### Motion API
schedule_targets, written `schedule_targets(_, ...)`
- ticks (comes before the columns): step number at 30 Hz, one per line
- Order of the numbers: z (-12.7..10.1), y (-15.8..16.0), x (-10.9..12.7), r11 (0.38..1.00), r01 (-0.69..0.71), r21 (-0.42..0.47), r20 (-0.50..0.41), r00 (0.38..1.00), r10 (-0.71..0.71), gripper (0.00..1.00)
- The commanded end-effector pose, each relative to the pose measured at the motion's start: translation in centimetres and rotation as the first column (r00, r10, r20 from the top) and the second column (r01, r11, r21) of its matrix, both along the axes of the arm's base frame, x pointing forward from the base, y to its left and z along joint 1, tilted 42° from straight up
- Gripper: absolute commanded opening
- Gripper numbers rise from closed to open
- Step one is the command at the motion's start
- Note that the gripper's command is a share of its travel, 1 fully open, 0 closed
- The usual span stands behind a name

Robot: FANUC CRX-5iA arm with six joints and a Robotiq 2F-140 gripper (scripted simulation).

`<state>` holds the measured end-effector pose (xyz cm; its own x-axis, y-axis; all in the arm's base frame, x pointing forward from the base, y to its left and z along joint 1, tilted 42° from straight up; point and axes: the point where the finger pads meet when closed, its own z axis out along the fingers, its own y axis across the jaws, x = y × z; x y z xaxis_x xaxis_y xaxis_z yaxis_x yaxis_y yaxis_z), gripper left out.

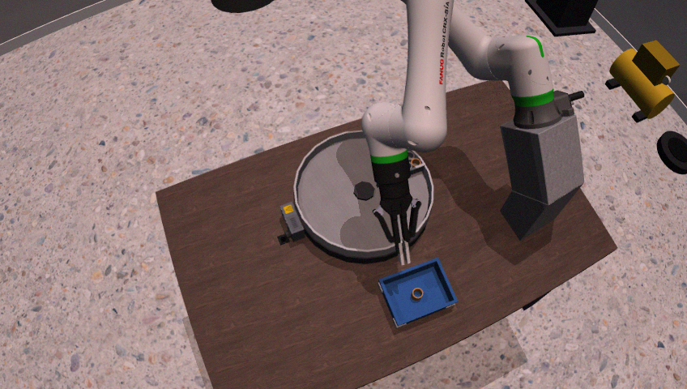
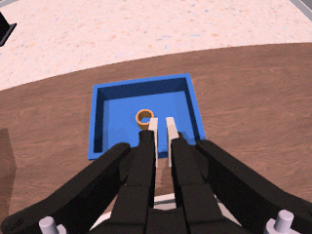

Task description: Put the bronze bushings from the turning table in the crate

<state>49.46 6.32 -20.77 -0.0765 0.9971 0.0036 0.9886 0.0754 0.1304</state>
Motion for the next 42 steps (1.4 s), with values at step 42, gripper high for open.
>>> schedule_targets(42,18.8,-24.3,-9.4,0.889,0.426,0.167,0.373,0.807,-0.457,0.06)
